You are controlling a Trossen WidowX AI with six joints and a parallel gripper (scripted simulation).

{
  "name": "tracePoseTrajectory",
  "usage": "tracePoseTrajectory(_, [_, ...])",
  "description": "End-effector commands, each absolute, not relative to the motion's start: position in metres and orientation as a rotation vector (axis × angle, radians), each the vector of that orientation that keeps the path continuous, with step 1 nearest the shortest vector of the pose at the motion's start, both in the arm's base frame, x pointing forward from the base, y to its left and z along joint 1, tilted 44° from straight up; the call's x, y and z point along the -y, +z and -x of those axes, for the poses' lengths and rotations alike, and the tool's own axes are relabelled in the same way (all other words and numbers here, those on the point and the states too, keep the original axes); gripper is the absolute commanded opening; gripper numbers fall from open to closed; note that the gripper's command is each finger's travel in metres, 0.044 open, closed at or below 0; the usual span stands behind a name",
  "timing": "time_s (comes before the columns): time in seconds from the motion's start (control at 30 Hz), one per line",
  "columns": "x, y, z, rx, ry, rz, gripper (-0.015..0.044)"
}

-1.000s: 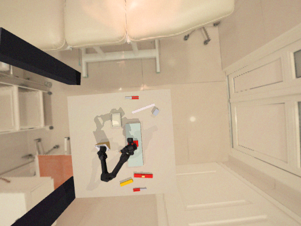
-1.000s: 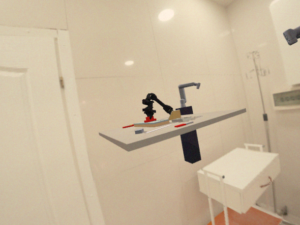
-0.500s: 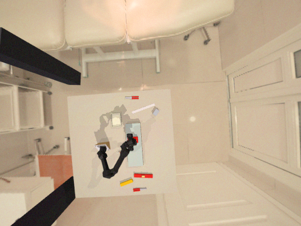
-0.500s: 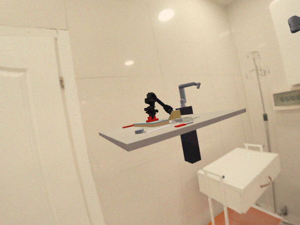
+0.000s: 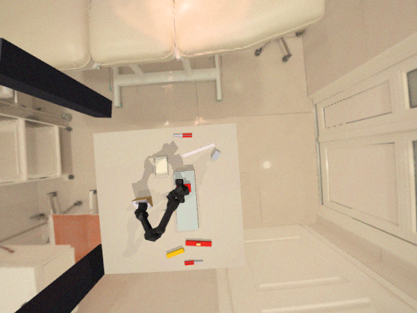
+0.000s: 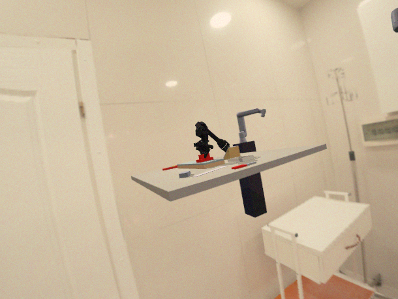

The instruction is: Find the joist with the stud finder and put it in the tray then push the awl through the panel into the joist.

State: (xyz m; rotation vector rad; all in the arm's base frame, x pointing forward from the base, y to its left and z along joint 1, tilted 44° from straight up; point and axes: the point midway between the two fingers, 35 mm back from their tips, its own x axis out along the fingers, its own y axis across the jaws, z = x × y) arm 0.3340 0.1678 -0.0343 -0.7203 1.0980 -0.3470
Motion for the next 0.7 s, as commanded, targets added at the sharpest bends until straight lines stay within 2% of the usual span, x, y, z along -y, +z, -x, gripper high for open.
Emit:
tracePoseTrajectory(0.0, [-0.179,-0.045,-0.333,-1.1,-0.345,0.719,0.0])
tracePoseTrajectory(0.67, [-0.226,-0.088,-0.327,-1.1,-0.343,0.716,0.0])
